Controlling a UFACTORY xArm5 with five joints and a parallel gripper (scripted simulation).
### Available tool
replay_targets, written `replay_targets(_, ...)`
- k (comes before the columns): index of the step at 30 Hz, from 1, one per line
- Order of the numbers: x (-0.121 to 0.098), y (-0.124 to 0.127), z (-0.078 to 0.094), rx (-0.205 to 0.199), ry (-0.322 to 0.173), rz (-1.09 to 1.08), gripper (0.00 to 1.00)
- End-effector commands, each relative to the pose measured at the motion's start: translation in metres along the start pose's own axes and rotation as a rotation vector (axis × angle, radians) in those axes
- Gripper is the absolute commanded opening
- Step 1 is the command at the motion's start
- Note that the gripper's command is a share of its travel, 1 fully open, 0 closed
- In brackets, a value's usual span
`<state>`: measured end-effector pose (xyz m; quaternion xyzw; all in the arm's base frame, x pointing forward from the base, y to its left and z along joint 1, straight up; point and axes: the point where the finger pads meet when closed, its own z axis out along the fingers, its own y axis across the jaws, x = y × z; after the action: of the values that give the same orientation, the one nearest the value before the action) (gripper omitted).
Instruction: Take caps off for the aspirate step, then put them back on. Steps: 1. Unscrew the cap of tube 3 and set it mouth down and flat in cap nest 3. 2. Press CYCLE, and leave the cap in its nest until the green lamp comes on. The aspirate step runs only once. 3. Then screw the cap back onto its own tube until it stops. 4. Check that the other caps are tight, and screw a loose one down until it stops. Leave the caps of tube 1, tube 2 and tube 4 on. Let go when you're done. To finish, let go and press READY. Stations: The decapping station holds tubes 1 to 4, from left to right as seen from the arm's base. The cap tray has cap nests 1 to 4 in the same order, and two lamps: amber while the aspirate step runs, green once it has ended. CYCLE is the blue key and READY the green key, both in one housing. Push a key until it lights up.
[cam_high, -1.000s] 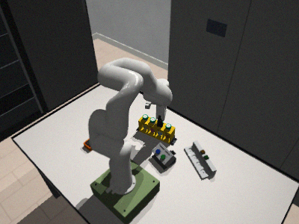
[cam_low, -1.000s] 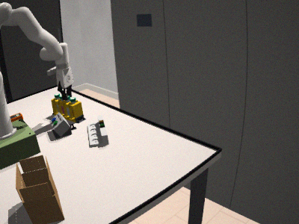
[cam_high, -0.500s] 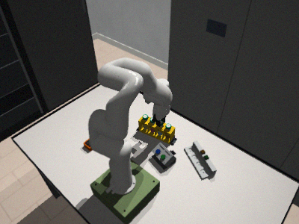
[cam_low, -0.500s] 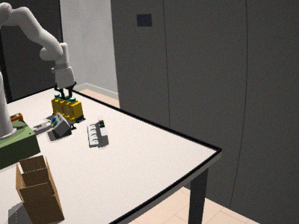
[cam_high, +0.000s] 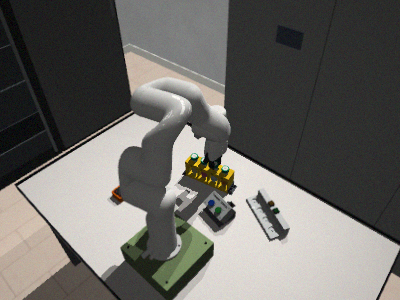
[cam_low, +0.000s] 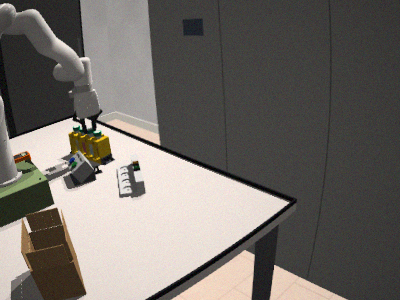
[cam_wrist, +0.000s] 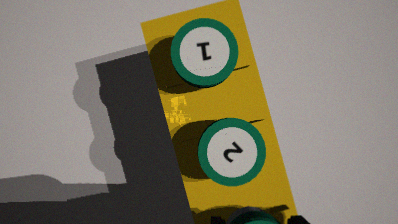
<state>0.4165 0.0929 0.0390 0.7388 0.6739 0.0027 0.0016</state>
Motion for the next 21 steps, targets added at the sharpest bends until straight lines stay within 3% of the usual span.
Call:
replay_targets(1,0.0003,0.0010,-0.0010,-0.004,-0.003,-0.099,0.00)
replay_targets(9,0.0003,0.0010,-0.0009,-0.003,-0.004,-0.499,0.00)
replay_targets(18,0.0003,0.0010,-0.0009,-0.003,-0.004,-0.523,0.00)
replay_targets(19,0.0003,0.0010,-0.0009,-0.003,-0.004,-0.523,0.46)
replay_targets(21,0.0003,0.0010,-0.0009,-0.003,-0.004,-0.523,0.46)
